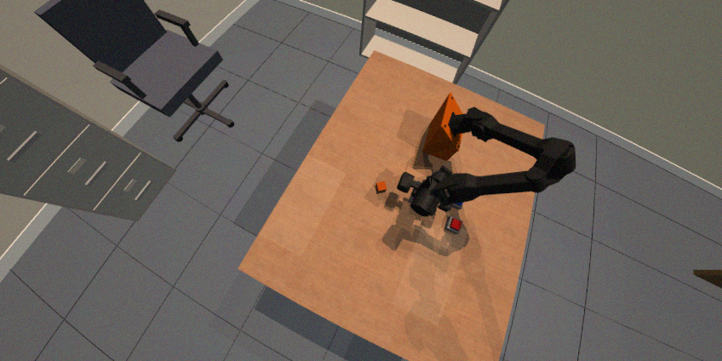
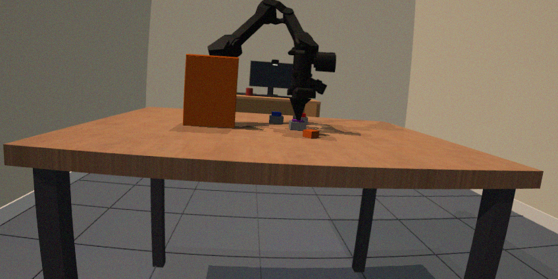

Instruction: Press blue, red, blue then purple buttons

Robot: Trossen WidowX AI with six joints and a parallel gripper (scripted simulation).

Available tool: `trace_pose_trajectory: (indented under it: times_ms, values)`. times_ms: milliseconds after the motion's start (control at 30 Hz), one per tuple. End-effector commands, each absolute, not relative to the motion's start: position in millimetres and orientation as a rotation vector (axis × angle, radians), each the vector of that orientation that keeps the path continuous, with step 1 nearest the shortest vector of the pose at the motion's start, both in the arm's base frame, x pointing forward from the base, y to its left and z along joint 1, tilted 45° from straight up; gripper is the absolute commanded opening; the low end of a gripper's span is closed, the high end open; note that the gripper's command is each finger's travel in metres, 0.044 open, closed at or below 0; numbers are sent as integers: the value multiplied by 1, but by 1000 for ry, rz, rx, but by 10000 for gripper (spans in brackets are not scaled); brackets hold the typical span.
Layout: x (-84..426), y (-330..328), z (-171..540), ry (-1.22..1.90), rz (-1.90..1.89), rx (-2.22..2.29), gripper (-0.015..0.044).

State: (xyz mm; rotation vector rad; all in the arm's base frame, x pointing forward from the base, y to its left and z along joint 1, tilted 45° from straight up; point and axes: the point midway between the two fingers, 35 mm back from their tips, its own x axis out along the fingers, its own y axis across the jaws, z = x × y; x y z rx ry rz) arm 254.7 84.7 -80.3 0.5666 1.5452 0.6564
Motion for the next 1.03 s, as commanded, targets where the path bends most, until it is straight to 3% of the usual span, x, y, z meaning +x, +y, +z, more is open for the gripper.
trace_pose_trajectory:
  times_ms: [0,233,467,700,1000]
  values:
    - [256,77,-73,1547,655,567,20]
    - [257,61,-56,1549,655,572,20]
    - [271,106,27,1550,643,562,204]
    - [244,155,122,1548,658,576,387]
    - [239,160,131,1548,661,578,400]
